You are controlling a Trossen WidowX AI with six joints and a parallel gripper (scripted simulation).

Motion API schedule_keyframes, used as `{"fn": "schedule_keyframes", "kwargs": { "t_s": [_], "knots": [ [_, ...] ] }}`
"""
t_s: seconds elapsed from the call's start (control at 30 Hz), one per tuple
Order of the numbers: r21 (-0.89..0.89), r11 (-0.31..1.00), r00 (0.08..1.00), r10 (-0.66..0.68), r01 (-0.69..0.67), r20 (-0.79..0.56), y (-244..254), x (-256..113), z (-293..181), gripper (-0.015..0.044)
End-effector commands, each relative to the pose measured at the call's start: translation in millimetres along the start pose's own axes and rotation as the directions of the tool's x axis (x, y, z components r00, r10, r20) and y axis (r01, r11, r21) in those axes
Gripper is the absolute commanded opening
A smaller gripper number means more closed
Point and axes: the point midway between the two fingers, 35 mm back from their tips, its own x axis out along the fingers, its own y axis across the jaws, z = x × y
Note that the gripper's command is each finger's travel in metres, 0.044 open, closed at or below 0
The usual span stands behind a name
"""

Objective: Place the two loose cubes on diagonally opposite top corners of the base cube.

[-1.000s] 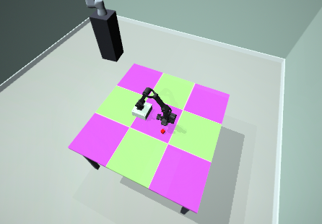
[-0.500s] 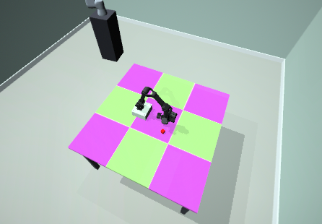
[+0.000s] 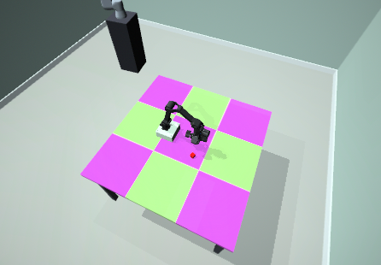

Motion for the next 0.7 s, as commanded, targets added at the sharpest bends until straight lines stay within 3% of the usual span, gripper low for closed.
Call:
{"fn": "schedule_keyframes", "kwargs": {
  "t_s": [0.0, 0.23, 0.67],
  "knots": [
    [0.003, 1.000, 1.000, 0.009, -0.009, -0.004, 0, -17, -1, 0.0105],
    [0.003, 1.000, 1.000, 0.009, -0.009, -0.005, -3, -35, -1, 0.0105],
    [-0.079, 0.997, 1.000, -0.008, 0.008, 0.003, -3, -25, -27, 0.0105]
  ]
}}
